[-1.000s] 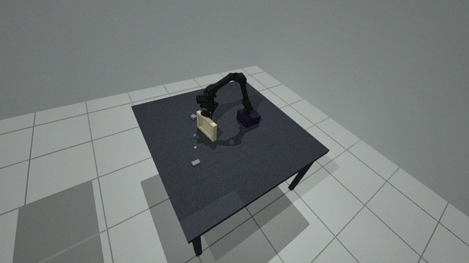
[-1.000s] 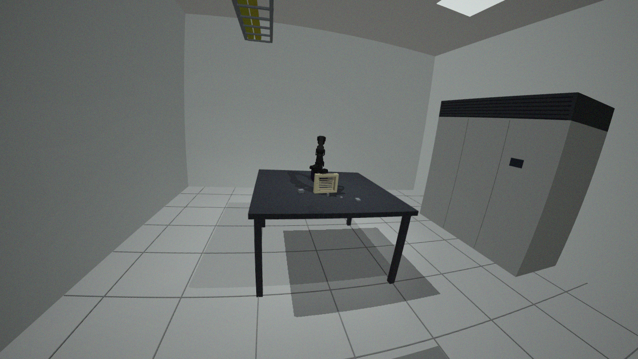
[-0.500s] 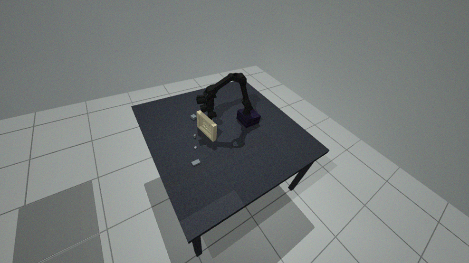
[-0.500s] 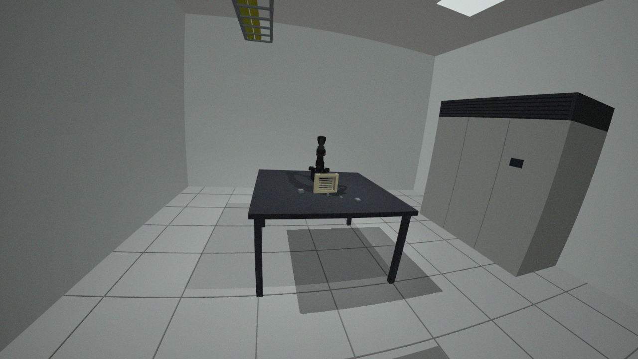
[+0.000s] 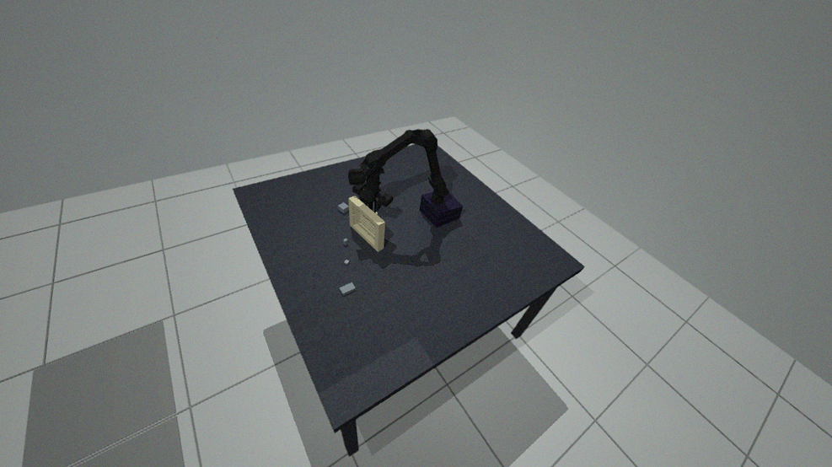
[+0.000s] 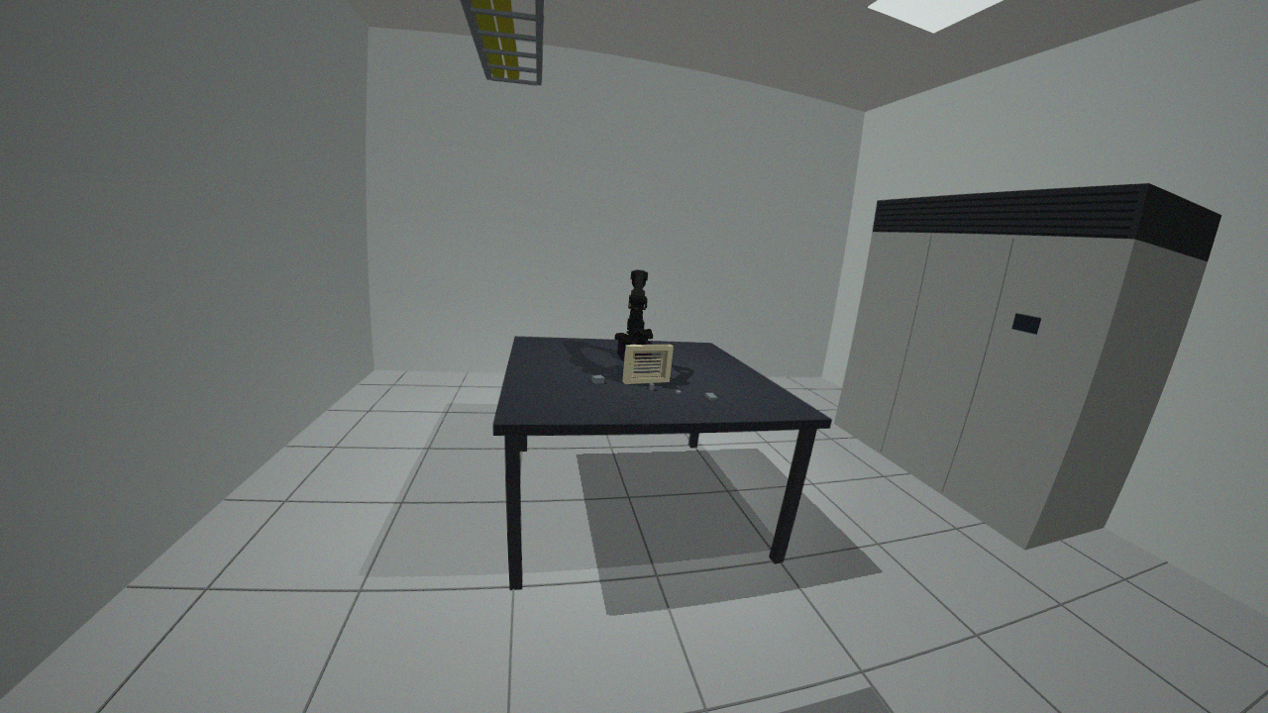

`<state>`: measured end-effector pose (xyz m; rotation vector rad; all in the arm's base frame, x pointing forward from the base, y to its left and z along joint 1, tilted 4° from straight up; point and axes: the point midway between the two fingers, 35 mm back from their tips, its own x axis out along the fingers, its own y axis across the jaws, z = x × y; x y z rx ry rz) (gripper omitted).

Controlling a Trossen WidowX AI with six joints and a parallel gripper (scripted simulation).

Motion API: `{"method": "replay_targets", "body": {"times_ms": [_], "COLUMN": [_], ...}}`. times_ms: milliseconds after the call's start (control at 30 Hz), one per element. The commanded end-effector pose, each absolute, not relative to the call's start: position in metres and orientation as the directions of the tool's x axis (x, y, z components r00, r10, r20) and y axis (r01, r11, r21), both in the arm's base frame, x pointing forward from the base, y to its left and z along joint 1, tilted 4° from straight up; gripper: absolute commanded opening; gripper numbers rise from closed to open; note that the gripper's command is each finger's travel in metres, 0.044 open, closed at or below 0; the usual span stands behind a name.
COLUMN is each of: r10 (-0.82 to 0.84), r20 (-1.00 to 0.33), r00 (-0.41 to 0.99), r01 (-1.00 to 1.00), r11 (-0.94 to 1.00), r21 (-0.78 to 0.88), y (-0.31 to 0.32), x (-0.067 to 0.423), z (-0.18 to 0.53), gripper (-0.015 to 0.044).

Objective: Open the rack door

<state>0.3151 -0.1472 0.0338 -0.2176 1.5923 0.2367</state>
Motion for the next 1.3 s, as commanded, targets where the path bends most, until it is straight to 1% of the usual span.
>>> {"method": "replay_targets", "body": {"times_ms": [0,233,433,633,800,867,1200,1267], "r10": [0.012,0.012,0.012,0.012,0.012,0.012,0.012,0.012], "r20": [-0.999,-0.999,-0.999,-0.999,-0.999,-0.999,-0.999,-0.999], "r00": [-0.036,-0.037,-0.037,-0.037,-0.037,-0.037,-0.037,-0.037], "r01": [-0.479,-0.749,-0.910,-0.991,-0.993,-0.989,-0.989,-0.989], "r11": [0.877,0.662,0.413,0.128,-0.110,-0.143,-0.143,-0.143], "r21": [0.028,0.035,0.038,0.038,0.036,0.035,0.035,0.035], "y": [-0.1465,-0.1464,-0.1464,-0.1463,-0.1463,-0.1462,-0.1462,-0.1462], "x": [0.3151,0.3151,0.3151,0.3151,0.3151,0.3151,0.3151,0.3151], "z": [0.0326,0.0325,0.0324,0.0324,0.0324,0.0324,0.0324,0.0324], "gripper": [0.0295,0.0295,0.0295,0.0295,0.0295,0.0295,0.0295,0.0282]}}
